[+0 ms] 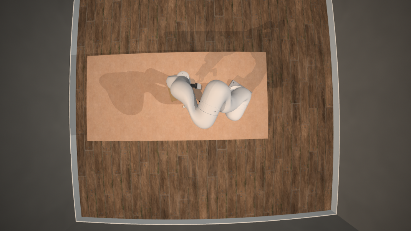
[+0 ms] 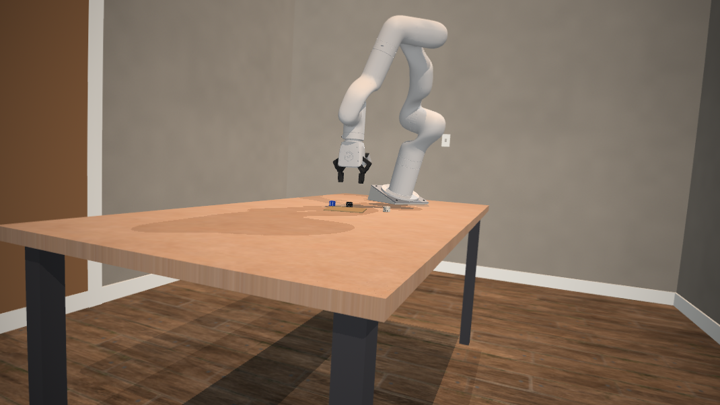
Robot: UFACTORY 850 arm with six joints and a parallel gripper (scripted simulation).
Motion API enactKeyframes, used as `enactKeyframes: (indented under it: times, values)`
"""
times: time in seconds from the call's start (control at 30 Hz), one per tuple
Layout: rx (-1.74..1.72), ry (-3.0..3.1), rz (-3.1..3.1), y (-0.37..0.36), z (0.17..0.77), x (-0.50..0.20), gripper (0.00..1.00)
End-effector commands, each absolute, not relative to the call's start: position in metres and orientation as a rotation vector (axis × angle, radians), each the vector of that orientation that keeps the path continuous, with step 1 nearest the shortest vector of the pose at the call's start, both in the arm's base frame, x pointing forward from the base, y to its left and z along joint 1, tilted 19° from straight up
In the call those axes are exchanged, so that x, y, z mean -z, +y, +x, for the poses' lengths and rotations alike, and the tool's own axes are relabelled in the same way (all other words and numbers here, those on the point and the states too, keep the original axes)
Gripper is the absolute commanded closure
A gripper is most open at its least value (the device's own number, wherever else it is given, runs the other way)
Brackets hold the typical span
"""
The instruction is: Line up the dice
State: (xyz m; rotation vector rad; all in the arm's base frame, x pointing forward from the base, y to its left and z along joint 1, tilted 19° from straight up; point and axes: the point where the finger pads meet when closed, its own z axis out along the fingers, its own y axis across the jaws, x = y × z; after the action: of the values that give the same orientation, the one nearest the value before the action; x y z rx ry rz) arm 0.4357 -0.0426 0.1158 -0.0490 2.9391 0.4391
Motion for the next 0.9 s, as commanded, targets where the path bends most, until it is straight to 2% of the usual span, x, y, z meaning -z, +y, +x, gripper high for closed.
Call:
enactKeyframes:
  times: [0.0, 0.57, 0.6, 0.87]
  values:
    - [-0.451, 2.980, 0.175, -0.0423, 0.4367, -0.1142, 0.00]
    - [-0.474, 2.969, 0.558, -0.0413, 0.4371, -0.1103, 0.00]
    - [-0.474, 2.969, 0.558, -0.0413, 0.4371, -0.1103, 0.64]
    - [-0.474, 2.969, 0.558, -0.0413, 0.4371, -0.1103, 0.64]
